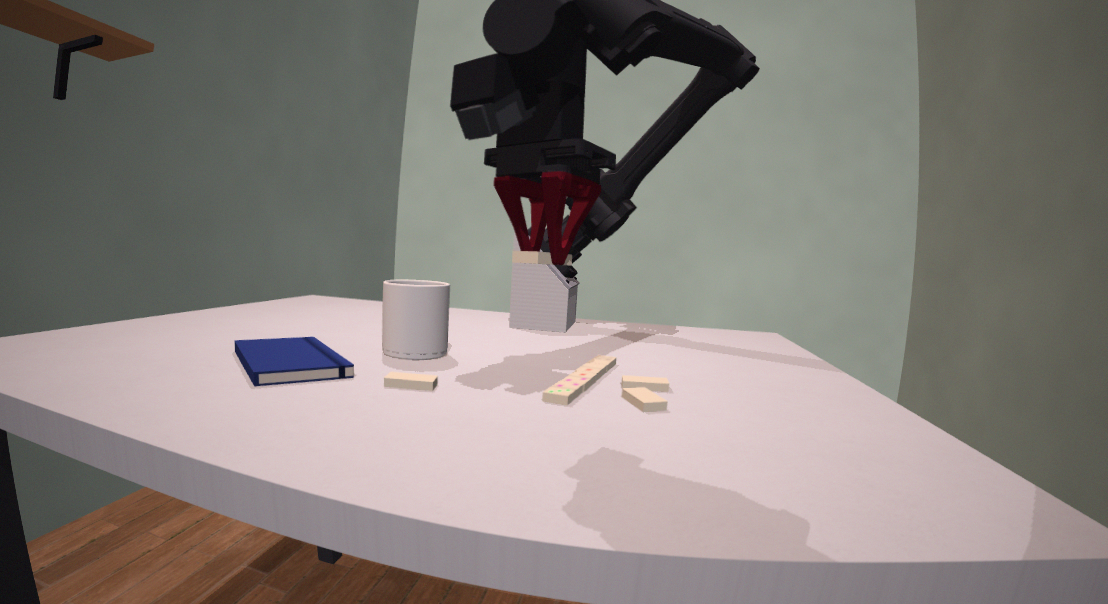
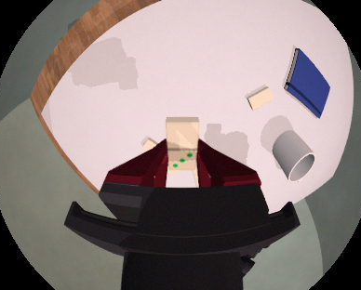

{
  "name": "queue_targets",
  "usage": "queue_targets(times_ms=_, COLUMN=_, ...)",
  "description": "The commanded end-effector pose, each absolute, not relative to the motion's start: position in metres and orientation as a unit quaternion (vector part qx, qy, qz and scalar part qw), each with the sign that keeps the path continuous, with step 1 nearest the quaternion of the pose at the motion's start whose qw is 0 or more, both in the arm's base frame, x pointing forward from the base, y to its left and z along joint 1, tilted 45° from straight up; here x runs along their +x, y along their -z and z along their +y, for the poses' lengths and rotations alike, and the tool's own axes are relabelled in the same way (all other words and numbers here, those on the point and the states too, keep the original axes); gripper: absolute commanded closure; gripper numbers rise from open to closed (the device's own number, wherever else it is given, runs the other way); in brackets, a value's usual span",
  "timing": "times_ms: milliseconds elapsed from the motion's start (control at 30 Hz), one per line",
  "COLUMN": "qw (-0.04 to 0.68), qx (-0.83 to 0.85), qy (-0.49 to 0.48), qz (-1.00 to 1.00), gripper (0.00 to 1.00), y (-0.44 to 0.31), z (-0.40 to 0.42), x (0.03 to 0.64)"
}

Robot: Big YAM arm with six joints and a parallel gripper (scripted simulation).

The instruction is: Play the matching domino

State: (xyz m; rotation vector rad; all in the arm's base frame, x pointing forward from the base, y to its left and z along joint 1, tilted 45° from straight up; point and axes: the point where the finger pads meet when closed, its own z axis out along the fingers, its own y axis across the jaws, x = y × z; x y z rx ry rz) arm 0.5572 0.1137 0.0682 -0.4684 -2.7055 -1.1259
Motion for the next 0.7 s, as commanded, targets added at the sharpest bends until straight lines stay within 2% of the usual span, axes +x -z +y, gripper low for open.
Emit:
queue_targets(times_ms=0, qw=0.055, qx=-0.103, qy=0.386, qz=-0.915, gripper=0.78, y=-0.086, z=0.115, x=0.568)
queue_targets(times_ms=100, qw=0.074, qx=-0.136, qy=0.381, qz=-0.912, gripper=0.78, y=-0.073, z=0.112, x=0.560)
queue_targets(times_ms=400, qw=0.026, qx=-0.003, qy=0.387, qz=-0.922, gripper=0.78, y=-0.083, z=0.121, x=0.566)
queue_targets(times_ms=633, qw=0.026, qx=-0.003, qy=0.387, qz=-0.922, gripper=0.78, y=-0.083, z=0.121, x=0.566)
queue_targets(times_ms=667, qw=0.043, qx=-0.032, qy=0.386, qz=-0.921, gripper=0.78, y=-0.073, z=0.119, x=0.555)
